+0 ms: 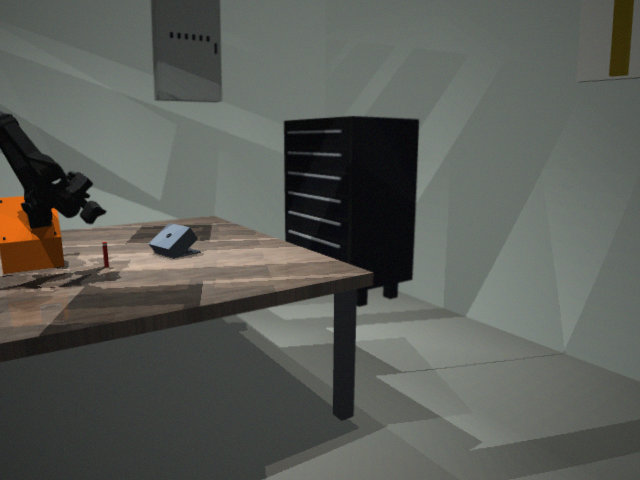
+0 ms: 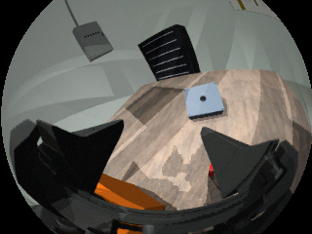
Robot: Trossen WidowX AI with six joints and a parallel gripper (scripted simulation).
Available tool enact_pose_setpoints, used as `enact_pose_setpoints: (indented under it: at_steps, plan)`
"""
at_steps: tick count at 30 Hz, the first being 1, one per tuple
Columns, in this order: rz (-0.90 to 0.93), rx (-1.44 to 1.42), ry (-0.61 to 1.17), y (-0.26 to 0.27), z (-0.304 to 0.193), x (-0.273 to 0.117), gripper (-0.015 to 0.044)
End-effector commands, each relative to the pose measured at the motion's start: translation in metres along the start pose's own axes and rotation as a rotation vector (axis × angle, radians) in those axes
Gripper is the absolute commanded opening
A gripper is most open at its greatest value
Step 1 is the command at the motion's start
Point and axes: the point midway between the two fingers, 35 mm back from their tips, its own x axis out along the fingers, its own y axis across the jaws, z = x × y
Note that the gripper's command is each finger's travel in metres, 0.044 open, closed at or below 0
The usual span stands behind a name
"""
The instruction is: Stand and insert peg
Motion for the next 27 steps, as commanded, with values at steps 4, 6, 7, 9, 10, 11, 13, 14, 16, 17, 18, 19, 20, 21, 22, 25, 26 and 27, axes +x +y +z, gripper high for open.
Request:
enact_pose_setpoints:
  at_steps: [4,6,7,9,10,11,13,14,16,17,18,19,20,21,22,25,26,27]
  plan:
    - [0.087,0.102,0.183,0.004,-0.016,0.005,0.044]
    - [0.104,0.125,0.236,0.004,-0.02,0.006,0.044]
    - [0.111,0.135,0.263,0.004,-0.022,0.006,0.044]
    - [0.123,0.154,0.317,0.004,-0.026,0.007,0.044]
    - [0.127,0.163,0.344,0.004,-0.028,0.007,0.044]
    - [0.13,0.171,0.371,0.004,-0.03,0.008,0.044]
    - [0.133,0.185,0.425,0.003,-0.034,0.008,0.044]
    - [0.133,0.192,0.456,0.003,-0.036,0.008,0.044]
    - [0.129,0.203,0.518,0.002,-0.04,0.008,0.044]
    - [0.125,0.208,0.548,0.001,-0.042,0.008,0.044]
    - [0.121,0.211,0.579,0.0,-0.044,0.008,0.044]
    - [0.114,0.214,0.609,0.0,-0.046,0.008,0.044]
    - [0.107,0.217,0.638,-0.001,-0.048,0.008,0.044]
    - [0.098,0.218,0.667,-0.003,-0.049,0.007,0.044]
    - [0.089,0.219,0.696,-0.004,-0.051,0.007,0.044]
    - [0.052,0.217,0.779,-0.008,-0.054,0.007,0.044]
    - [0.038,0.214,0.805,-0.01,-0.055,0.006,0.044]
    - [0.022,0.211,0.831,-0.012,-0.056,0.006,0.044]
